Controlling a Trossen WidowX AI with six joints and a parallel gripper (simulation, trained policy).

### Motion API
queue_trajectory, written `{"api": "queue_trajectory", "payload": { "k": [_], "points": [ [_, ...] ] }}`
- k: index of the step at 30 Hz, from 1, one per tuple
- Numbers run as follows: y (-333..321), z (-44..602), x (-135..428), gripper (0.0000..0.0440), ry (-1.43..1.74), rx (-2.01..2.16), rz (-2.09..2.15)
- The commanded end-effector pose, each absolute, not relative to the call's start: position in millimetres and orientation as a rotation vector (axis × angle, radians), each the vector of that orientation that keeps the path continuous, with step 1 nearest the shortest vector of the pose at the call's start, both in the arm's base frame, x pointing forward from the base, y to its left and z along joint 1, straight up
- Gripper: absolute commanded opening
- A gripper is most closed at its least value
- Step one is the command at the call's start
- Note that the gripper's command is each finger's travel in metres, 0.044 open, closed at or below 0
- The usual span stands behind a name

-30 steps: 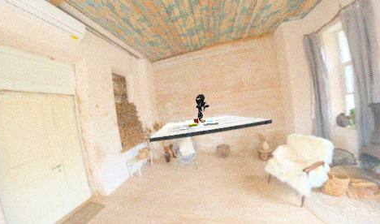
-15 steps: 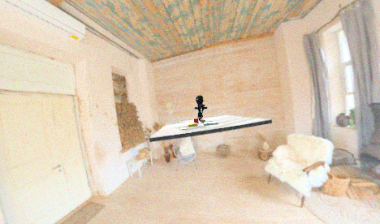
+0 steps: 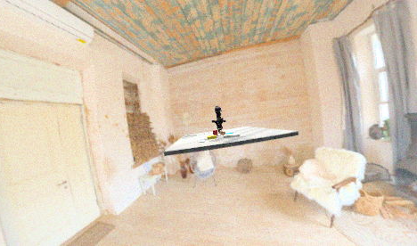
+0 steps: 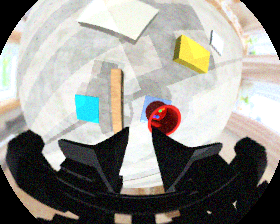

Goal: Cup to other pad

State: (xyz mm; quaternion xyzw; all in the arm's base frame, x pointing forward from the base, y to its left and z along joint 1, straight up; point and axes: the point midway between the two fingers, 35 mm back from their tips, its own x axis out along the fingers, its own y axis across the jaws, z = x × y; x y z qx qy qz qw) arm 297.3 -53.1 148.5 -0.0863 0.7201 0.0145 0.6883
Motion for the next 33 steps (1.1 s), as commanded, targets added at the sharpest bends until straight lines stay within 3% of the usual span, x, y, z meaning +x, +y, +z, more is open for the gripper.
{"api": "queue_trajectory", "payload": {
  "k": [1, 23, 30, 33],
  "points": [
    [-59, 140, 297, 0.0165, 1.627, -0.206, 0.045],
    [-82, 67, 289, 0.0188, 1.698, -0.307, 0.239],
    [-85, 54, 284, 0.0017, 1.702, -0.387, 0.345],
    [-85, 56, 283, 0.0, 1.696, -0.413, 0.384]
  ]
}}
